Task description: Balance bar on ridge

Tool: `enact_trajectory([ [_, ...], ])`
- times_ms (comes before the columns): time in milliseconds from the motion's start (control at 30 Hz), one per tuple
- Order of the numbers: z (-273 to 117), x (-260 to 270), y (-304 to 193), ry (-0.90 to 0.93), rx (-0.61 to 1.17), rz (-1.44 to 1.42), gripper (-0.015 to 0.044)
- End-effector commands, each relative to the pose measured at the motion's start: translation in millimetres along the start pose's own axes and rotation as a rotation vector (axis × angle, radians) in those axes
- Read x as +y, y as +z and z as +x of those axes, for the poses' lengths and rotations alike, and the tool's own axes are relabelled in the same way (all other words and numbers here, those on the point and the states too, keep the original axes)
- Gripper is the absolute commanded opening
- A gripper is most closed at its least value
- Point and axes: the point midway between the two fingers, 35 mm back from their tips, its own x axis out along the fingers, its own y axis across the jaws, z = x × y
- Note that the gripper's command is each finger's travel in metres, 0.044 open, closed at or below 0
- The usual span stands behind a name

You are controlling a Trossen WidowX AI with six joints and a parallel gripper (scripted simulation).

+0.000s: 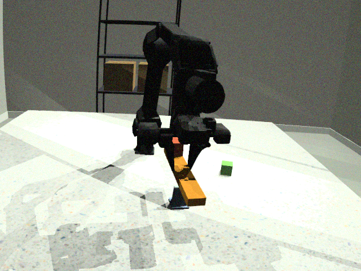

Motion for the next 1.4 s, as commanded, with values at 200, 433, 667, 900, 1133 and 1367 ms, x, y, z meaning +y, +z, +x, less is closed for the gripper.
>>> enact_trajectory([
  [200, 3.5, 10.3, 3.6, -0.003, -0.007, 0.019, 0.0000],
  [433, 14.8, 11.0, 4.5, -0.003, -0.007, 0.019, 0.0000],
  [667, 26.2, 10.3, 4.3, -0.003, -0.007, 0.019, 0.0000],
  [900, 37.6, 9.4, 3.6, -0.003, -0.007, 0.020, 0.0000],
  [1133, 41.4, 9.0, 3.4, -0.003, -0.007, 0.020, 0.0000],
  [1367, 41.7, 9.0, 3.1, -0.003, -0.007, 0.020, 0.0000],
])
